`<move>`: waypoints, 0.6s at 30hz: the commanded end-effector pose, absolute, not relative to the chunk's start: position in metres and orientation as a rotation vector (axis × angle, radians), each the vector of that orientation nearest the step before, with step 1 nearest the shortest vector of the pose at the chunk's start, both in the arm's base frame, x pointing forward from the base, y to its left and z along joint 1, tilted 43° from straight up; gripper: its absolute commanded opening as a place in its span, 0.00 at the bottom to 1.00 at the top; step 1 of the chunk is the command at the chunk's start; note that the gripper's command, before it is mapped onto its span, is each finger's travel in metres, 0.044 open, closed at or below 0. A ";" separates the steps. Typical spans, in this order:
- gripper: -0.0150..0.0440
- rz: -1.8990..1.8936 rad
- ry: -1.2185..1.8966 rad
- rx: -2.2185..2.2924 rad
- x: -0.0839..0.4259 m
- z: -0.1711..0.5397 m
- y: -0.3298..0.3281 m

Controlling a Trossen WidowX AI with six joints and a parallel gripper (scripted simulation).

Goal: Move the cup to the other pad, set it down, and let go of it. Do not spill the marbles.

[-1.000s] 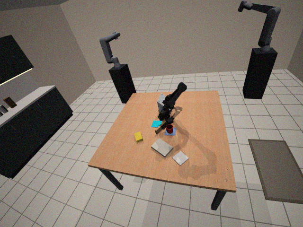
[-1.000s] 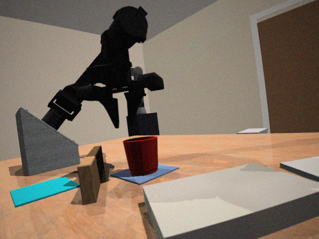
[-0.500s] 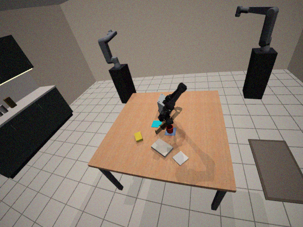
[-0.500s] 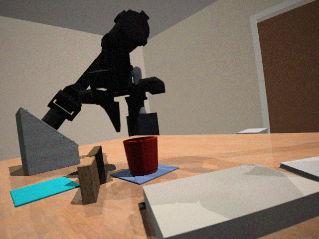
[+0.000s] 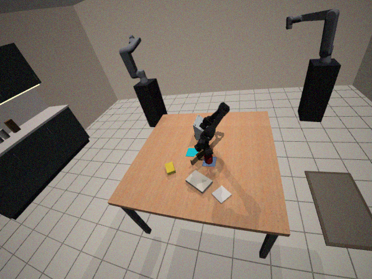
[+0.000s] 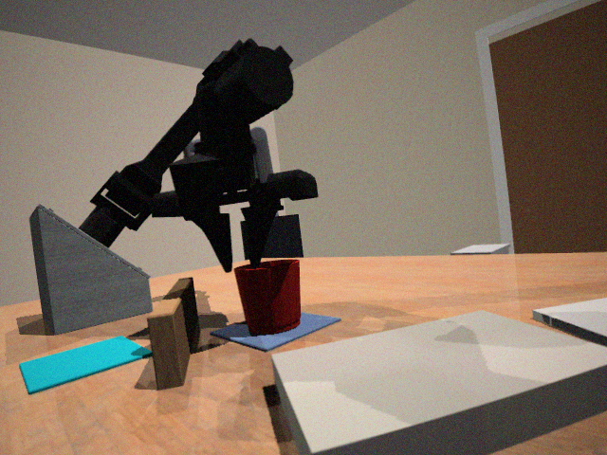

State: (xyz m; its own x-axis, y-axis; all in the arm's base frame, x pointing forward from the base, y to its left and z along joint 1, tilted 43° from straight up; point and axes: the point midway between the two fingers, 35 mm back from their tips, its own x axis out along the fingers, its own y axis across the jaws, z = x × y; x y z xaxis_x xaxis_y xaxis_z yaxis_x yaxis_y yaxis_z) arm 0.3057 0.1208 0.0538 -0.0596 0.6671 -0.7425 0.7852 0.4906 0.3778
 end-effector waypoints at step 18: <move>0.50 -0.156 1.789 1.236 0.300 0.030 0.145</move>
State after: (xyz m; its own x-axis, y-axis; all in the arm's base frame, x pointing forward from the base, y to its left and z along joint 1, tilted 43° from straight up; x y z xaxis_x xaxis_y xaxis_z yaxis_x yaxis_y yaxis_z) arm 0.3021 0.1410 0.0334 -0.0609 0.6695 -0.7403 0.7852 0.4900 0.3786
